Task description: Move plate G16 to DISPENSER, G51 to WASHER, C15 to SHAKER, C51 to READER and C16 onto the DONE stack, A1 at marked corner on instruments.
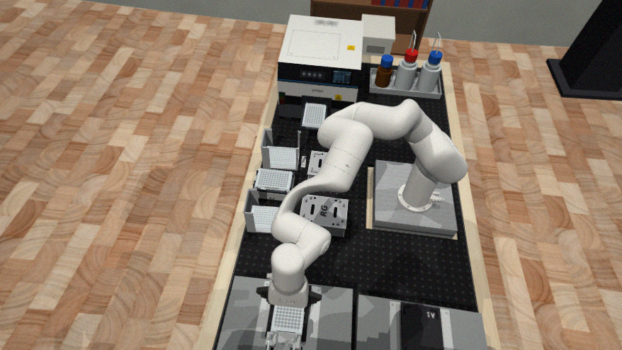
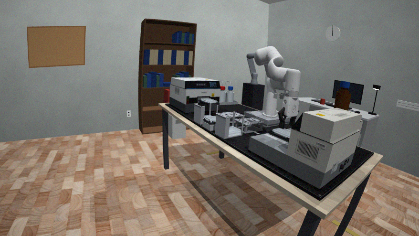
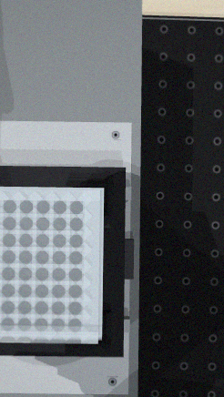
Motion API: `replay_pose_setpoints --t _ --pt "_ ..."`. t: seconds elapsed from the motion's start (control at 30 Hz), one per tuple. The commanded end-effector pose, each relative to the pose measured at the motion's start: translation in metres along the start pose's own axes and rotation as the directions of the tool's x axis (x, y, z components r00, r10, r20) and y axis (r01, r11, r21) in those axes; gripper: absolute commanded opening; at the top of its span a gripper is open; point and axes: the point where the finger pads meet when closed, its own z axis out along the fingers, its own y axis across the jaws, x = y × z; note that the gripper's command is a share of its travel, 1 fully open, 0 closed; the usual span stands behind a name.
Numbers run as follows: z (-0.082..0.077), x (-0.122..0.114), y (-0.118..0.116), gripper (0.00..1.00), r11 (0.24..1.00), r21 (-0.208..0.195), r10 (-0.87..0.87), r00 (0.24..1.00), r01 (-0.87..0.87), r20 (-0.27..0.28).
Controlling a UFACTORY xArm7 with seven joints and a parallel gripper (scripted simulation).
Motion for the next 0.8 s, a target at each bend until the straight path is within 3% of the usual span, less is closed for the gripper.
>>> replay_pose_setpoints --t 0.0,0.33,0.77 --pt "0.001 -0.001 -0.001 1.0 1.0 0.004 0.0 1.0 0.0 0.004" --pt "0.014 -0.001 -0.001 1.0 1.0 0.004 0.0 1.0 0.0 0.004" --pt "0.015 -0.001 -0.001 1.0 1.0 0.004 0.0 1.0 0.0 0.004"
